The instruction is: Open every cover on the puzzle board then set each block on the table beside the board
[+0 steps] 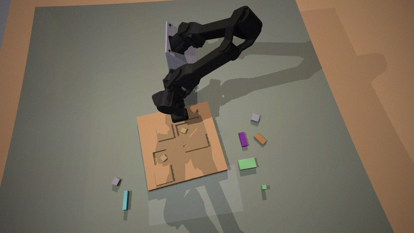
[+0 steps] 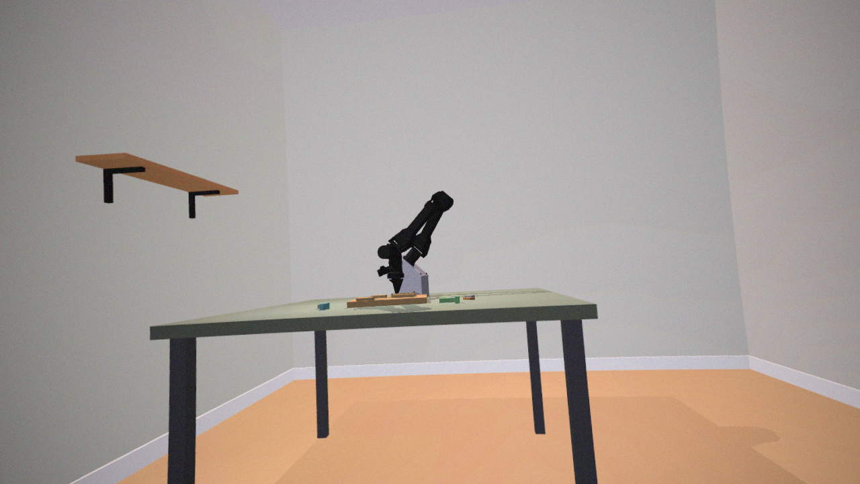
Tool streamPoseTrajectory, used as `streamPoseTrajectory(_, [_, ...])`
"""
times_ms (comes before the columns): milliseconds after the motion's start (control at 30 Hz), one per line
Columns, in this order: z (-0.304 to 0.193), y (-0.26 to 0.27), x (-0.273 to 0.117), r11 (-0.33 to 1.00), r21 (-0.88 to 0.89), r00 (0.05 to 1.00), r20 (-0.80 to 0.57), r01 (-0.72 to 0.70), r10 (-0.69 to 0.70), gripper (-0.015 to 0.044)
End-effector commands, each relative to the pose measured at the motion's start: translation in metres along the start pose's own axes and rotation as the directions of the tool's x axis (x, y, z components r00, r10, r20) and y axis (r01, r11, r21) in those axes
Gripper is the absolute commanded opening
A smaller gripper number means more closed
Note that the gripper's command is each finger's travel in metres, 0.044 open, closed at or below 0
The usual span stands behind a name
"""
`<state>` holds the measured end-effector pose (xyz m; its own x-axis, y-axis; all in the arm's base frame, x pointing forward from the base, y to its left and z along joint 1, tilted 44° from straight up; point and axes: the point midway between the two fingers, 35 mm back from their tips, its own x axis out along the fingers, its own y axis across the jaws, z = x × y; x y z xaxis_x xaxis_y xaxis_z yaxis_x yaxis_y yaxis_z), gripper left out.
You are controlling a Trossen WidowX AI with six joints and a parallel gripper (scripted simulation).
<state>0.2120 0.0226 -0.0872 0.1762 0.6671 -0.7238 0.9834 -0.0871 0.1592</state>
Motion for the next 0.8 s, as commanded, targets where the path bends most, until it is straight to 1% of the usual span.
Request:
streamPoseTrajectory(0, [0.001,0.005,0.001,1.0,0.002,1.0,-0.004,-0.004,0.004,0.0])
streamPoseTrajectory(767, [0.005,0.031,0.001,1.0,0.001,1.0,-0.005,-0.006,0.006,0.0])
